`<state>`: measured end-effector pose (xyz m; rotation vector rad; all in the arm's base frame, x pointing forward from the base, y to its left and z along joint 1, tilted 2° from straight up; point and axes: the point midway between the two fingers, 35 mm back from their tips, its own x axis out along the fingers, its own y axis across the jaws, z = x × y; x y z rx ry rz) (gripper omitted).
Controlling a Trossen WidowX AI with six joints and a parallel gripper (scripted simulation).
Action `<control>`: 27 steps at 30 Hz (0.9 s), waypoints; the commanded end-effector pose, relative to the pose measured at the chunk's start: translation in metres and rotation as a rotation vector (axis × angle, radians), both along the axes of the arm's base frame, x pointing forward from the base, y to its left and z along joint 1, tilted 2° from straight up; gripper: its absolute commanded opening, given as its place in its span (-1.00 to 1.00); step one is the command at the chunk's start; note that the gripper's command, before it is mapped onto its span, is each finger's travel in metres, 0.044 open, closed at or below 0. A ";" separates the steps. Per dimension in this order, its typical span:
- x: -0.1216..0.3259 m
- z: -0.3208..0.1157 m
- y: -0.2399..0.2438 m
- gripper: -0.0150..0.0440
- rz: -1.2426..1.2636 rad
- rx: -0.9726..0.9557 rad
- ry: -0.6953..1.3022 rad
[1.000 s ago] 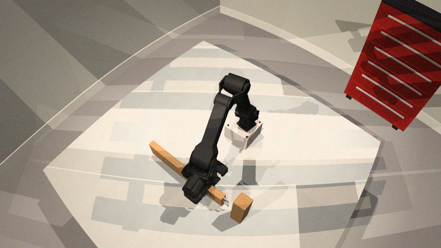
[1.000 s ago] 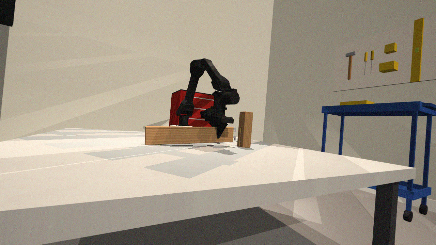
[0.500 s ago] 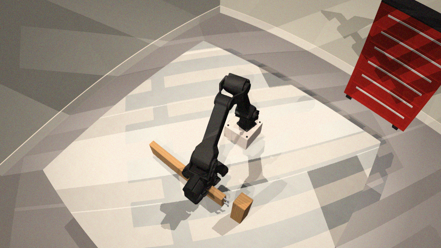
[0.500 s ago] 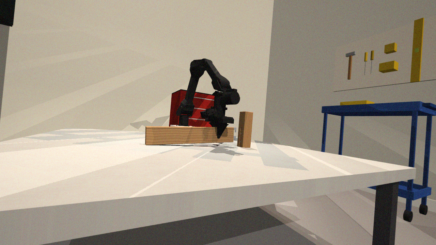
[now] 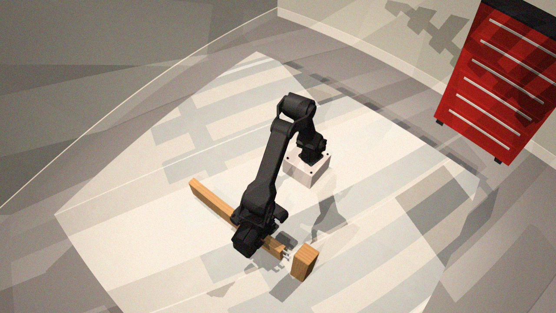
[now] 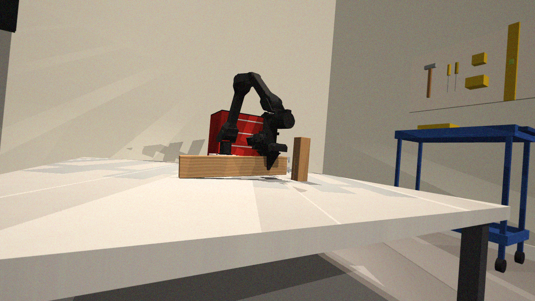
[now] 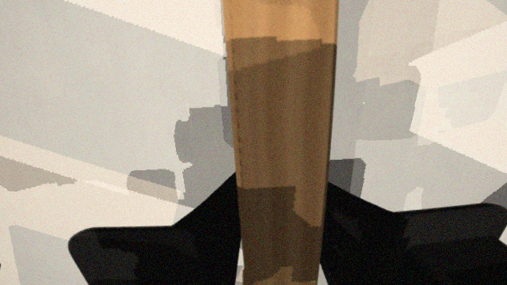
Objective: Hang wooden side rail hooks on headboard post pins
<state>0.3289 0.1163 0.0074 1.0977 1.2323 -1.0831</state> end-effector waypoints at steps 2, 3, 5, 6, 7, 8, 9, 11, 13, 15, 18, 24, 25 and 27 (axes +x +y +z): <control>0.001 0.003 0.002 -0.49 -0.004 0.006 -0.006; 0.001 0.003 0.003 -0.49 -0.004 0.006 -0.006; 0.001 0.003 0.003 -0.49 -0.004 0.006 -0.006; 0.001 0.003 0.003 -0.49 -0.004 0.006 -0.006; 0.001 0.004 0.003 -0.49 -0.004 0.006 -0.006; 0.002 0.004 0.003 -0.49 -0.004 0.006 -0.006; 0.002 0.004 0.003 -0.49 -0.004 0.006 -0.006; 0.002 0.004 0.004 -0.49 -0.004 0.006 -0.006; 0.002 0.004 0.004 -0.49 -0.004 0.006 -0.006; 0.002 0.004 0.004 -0.49 -0.004 0.006 -0.006; 0.003 0.004 0.005 -0.49 -0.004 0.006 -0.006; 0.003 0.003 0.005 -0.49 -0.004 0.006 -0.006; 0.003 0.003 0.005 -0.49 -0.004 0.006 -0.006; 0.003 0.003 0.006 -0.49 -0.004 0.006 -0.006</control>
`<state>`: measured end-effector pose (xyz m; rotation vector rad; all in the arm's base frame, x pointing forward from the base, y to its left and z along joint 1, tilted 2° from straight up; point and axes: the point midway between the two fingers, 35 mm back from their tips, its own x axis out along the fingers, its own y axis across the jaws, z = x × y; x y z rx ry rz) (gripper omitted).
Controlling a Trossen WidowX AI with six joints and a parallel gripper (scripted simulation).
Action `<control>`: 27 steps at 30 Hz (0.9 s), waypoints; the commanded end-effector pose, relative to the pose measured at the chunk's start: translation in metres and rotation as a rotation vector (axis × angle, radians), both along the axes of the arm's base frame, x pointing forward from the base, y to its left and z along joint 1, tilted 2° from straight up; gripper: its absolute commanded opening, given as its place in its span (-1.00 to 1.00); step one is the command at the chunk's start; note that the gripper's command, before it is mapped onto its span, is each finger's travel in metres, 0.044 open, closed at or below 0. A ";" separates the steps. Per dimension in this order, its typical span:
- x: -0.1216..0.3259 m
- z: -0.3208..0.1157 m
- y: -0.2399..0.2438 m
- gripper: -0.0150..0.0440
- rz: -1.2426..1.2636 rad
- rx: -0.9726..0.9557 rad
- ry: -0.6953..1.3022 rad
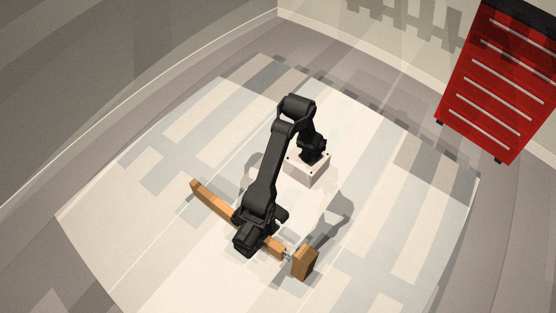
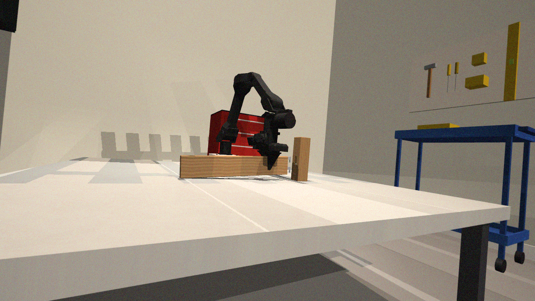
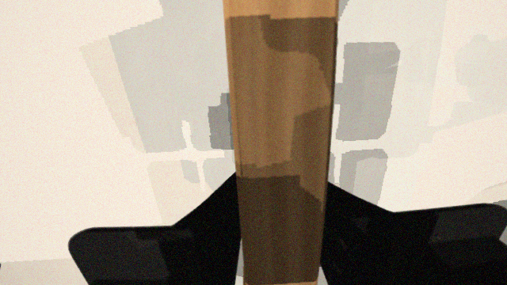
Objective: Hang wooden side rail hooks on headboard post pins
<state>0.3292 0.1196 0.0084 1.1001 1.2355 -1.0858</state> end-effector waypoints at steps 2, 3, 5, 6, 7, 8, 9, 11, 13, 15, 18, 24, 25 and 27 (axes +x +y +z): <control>0.002 0.002 0.002 -0.49 -0.002 0.003 -0.009; 0.002 0.002 0.003 -0.49 -0.002 0.003 -0.009; 0.002 0.001 0.003 -0.49 -0.002 0.003 -0.009; 0.002 0.001 0.003 -0.49 -0.002 0.003 -0.009; 0.001 0.001 0.003 -0.49 -0.002 0.003 -0.009; 0.001 0.001 0.003 -0.49 -0.002 0.003 -0.009; 0.001 0.001 0.003 -0.49 -0.002 0.003 -0.009; 0.001 0.001 0.003 -0.49 -0.002 0.003 -0.009; 0.001 0.000 0.003 -0.49 -0.002 0.003 -0.009; 0.000 0.000 0.004 -0.49 -0.002 0.003 -0.009; 0.000 0.000 0.004 -0.49 -0.002 0.004 -0.009; -0.001 0.001 0.005 -0.49 -0.002 0.004 -0.009; -0.001 0.001 0.005 -0.49 -0.002 0.004 -0.009; -0.001 0.001 0.005 -0.49 -0.002 0.004 -0.009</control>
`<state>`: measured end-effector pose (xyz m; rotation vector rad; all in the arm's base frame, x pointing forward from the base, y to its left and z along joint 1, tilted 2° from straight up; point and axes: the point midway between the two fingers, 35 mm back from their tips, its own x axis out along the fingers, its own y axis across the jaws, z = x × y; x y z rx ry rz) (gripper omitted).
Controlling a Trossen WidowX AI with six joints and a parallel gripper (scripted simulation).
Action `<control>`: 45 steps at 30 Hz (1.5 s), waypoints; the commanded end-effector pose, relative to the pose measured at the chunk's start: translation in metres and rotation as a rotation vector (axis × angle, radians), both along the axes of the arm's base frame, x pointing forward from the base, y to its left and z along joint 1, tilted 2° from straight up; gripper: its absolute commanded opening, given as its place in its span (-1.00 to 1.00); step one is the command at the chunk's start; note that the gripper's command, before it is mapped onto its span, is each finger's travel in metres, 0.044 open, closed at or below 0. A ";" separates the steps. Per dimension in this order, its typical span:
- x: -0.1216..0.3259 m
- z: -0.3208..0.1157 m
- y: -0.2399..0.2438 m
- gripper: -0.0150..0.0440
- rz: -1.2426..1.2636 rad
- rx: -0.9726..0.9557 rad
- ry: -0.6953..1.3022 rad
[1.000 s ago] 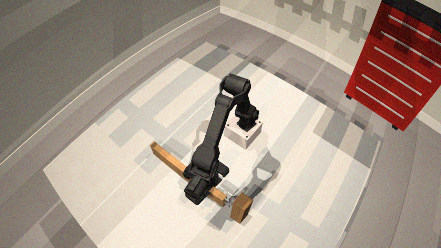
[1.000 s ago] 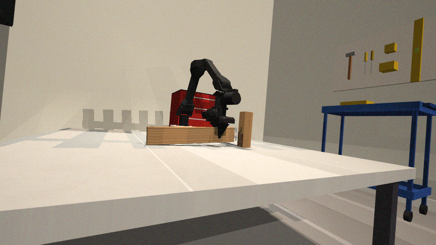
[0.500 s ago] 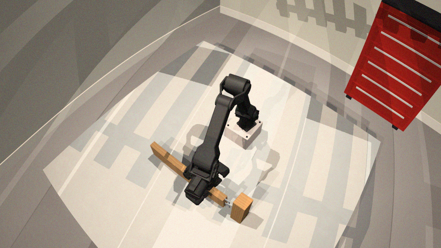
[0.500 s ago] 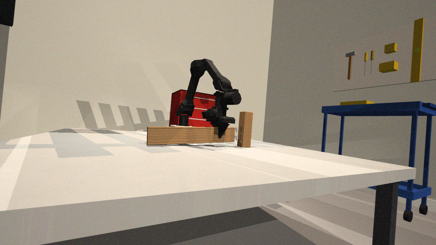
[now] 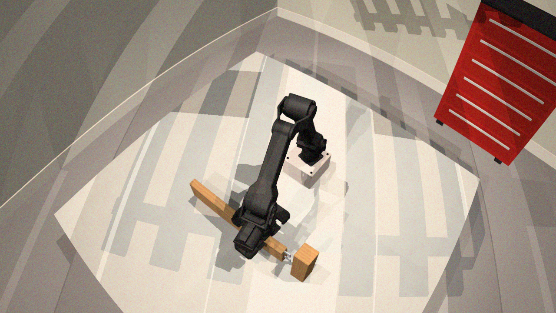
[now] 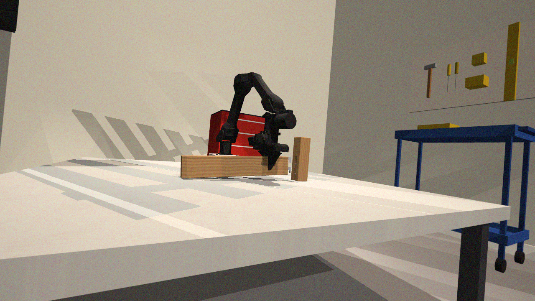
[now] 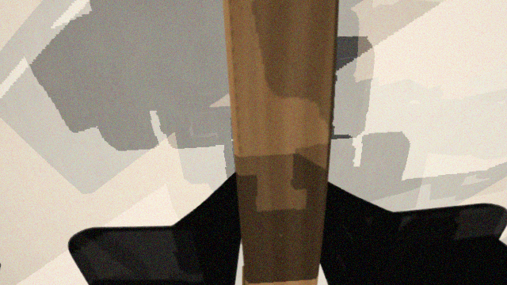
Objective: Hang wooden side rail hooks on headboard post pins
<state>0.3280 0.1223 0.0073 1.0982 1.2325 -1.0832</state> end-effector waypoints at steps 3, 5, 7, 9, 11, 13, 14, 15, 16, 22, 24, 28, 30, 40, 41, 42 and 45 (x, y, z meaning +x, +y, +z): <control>0.000 0.002 0.003 -0.49 -0.004 0.006 -0.006; 0.001 0.003 0.003 -0.49 -0.004 0.006 -0.006; 0.001 0.003 0.003 -0.49 -0.004 0.006 -0.006; 0.001 0.003 0.003 -0.49 -0.004 0.006 -0.006; 0.001 0.003 0.004 -0.49 -0.004 0.006 -0.006; 0.001 0.004 0.004 -0.49 -0.004 0.006 -0.006; 0.001 0.004 0.004 -0.49 -0.004 0.006 -0.006; 0.001 0.004 0.004 -0.49 -0.004 0.006 -0.006; 0.002 0.004 0.004 -0.49 -0.004 0.006 -0.006; 0.002 0.004 0.005 -0.49 -0.004 0.006 -0.006; 0.002 0.004 0.005 -0.49 -0.004 0.006 -0.006; 0.003 0.003 0.006 -0.49 -0.004 0.006 -0.006; 0.003 0.003 0.006 -0.49 -0.004 0.006 -0.006; 0.001 0.002 0.007 -0.49 -0.004 0.006 -0.006; 0.001 0.002 0.007 -0.49 -0.004 0.006 -0.006; 0.001 0.002 0.007 -0.49 -0.004 0.006 -0.006; 0.001 0.001 0.007 -0.49 -0.004 0.006 -0.006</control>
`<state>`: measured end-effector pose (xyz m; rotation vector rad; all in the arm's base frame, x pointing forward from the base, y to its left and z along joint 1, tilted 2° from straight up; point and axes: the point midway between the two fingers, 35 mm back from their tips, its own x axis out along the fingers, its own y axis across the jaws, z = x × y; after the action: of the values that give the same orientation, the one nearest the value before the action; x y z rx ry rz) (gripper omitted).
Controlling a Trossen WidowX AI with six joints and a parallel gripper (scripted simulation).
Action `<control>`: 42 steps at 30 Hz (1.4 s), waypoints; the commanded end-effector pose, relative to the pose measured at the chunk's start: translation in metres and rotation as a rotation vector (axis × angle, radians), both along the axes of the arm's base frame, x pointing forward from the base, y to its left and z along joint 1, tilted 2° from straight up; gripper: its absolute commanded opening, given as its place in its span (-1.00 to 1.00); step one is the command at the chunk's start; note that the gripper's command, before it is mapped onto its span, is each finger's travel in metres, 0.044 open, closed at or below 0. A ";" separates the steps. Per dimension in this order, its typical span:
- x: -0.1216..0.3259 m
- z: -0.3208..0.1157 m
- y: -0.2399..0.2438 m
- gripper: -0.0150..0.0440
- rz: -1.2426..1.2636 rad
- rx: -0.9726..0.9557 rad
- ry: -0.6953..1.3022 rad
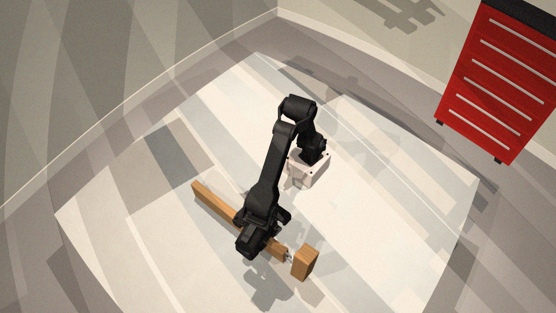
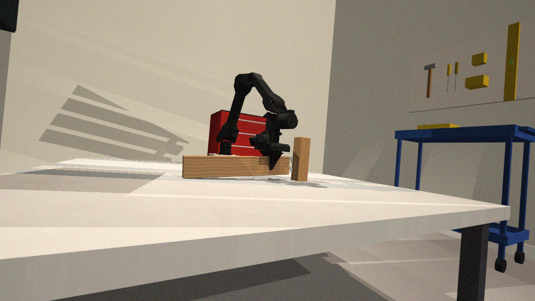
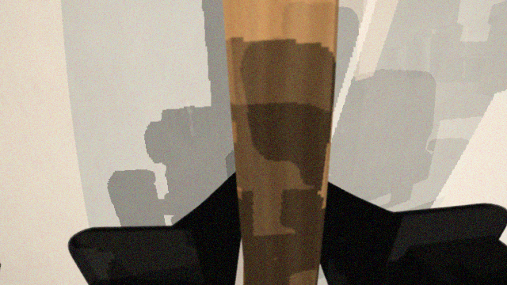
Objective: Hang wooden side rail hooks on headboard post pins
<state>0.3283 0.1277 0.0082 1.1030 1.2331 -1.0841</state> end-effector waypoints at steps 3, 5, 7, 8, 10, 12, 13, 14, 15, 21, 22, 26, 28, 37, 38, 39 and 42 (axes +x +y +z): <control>0.000 0.000 0.002 -0.49 -0.001 0.003 -0.006; 0.000 0.000 0.002 -0.49 -0.001 0.003 -0.006; 0.000 0.000 0.003 -0.49 -0.001 0.003 -0.006; -0.001 0.000 0.003 -0.49 -0.001 0.003 -0.006; -0.001 0.001 0.003 -0.49 -0.001 0.003 -0.006; -0.001 0.001 0.003 -0.49 -0.001 0.003 -0.006; -0.001 0.001 0.003 -0.49 -0.001 0.003 -0.006; -0.001 0.001 0.003 -0.49 -0.001 0.003 -0.006; -0.001 0.001 0.003 -0.49 -0.001 0.003 -0.006; -0.001 0.002 0.004 -0.49 -0.001 0.003 -0.006; -0.001 0.002 0.004 -0.49 -0.001 0.003 -0.006; 0.000 0.002 0.005 -0.49 -0.001 0.003 -0.006; 0.000 0.003 0.005 -0.49 -0.001 0.003 -0.006; 0.001 0.003 0.006 -0.49 -0.001 0.003 -0.006; 0.001 0.003 0.007 -0.49 -0.001 0.003 -0.006; 0.001 0.003 0.007 -0.49 -0.001 0.003 -0.006; 0.001 0.002 0.007 -0.49 -0.001 0.004 -0.006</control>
<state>0.3267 0.1325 0.0081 1.0994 1.2368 -1.0852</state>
